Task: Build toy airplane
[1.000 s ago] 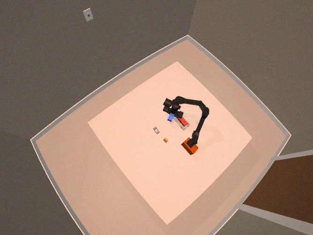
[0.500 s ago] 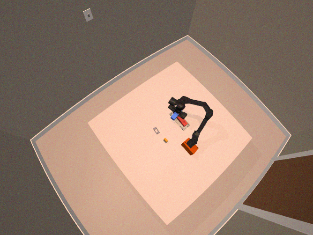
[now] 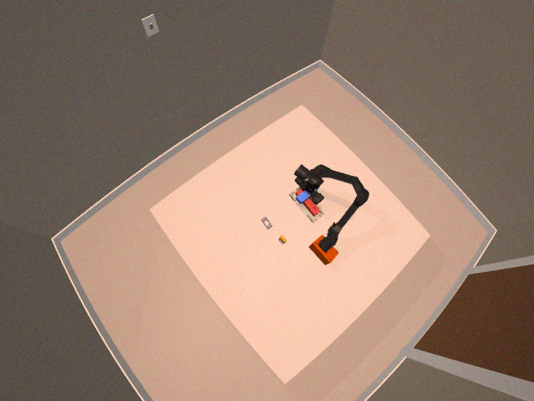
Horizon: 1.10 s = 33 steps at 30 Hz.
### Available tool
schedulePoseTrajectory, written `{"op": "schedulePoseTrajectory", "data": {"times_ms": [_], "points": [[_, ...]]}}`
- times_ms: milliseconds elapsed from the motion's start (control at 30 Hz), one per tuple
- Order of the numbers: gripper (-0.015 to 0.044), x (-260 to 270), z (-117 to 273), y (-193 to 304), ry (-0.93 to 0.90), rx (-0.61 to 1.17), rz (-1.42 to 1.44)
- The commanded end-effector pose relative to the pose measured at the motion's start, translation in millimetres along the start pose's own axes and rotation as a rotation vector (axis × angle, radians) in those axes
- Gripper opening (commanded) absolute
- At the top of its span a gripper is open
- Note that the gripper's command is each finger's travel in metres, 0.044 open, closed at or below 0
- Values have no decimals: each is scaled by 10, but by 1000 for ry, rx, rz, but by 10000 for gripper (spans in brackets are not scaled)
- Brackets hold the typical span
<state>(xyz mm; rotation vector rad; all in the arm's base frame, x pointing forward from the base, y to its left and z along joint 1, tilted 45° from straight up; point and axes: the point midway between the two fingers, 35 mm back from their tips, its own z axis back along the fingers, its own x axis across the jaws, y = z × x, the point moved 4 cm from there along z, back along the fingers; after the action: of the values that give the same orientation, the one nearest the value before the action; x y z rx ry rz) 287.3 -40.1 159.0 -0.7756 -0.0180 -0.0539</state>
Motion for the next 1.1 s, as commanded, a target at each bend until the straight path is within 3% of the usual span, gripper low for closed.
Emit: {"op": "schedulePoseTrajectory", "data": {"times_ms": [0, 100, 1067], "points": [[131, -18, 15, -34, -10, -4, -22], [196, -17, 16, -35, -10, -4, -22], [196, -13, 28, -56, -10, -4, -22]]}}
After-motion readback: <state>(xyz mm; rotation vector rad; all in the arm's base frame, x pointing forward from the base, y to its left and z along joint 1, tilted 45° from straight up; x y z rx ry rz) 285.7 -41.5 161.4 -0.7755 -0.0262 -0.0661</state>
